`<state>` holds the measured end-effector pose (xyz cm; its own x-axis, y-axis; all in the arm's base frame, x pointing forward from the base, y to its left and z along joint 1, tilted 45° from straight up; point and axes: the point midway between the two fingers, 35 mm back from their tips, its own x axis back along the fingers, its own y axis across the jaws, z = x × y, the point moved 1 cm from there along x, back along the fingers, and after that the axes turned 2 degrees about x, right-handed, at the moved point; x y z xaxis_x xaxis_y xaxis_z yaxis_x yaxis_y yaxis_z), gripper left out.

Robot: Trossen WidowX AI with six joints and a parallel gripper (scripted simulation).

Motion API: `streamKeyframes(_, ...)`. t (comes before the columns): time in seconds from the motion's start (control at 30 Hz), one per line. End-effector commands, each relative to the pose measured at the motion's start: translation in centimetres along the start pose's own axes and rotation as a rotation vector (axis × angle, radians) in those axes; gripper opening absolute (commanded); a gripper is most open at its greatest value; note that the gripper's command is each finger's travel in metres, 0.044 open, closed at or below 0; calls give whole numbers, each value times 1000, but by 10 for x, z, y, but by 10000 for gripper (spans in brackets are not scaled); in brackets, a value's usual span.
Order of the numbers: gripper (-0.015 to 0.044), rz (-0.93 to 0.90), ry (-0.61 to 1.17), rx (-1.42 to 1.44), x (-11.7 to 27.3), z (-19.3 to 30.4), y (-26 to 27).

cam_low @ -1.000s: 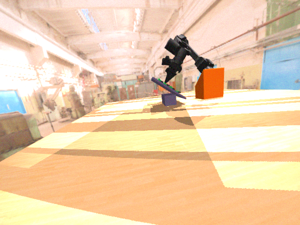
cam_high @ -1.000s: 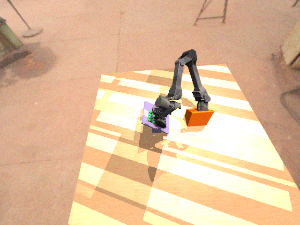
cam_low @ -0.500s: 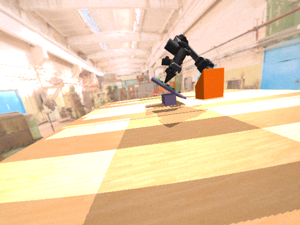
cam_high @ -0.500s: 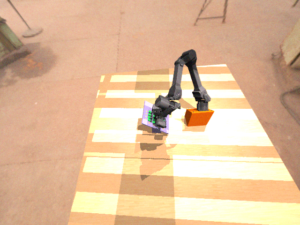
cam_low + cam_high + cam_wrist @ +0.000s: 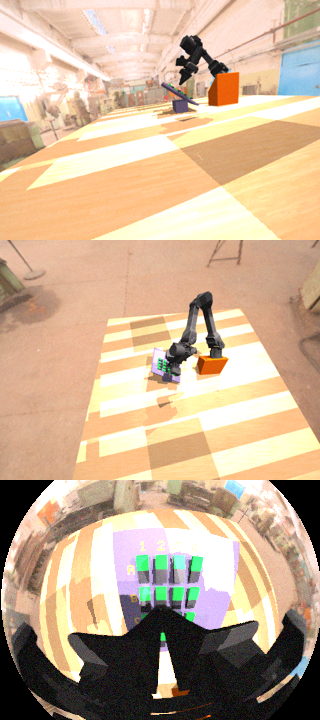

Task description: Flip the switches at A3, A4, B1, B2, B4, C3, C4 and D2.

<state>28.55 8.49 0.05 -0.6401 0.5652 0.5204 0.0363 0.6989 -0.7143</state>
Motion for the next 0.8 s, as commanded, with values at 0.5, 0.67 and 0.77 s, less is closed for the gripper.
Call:
streamKeyframes(0.5, 0, 2, -19, -8, 18, -2, -45)
streamKeyframes(0.67, 0, 3, -9, -7, 1, -3, -46)
streamKeyframes(0.77, 0, 4, -9, -7, -2, -3, -46)
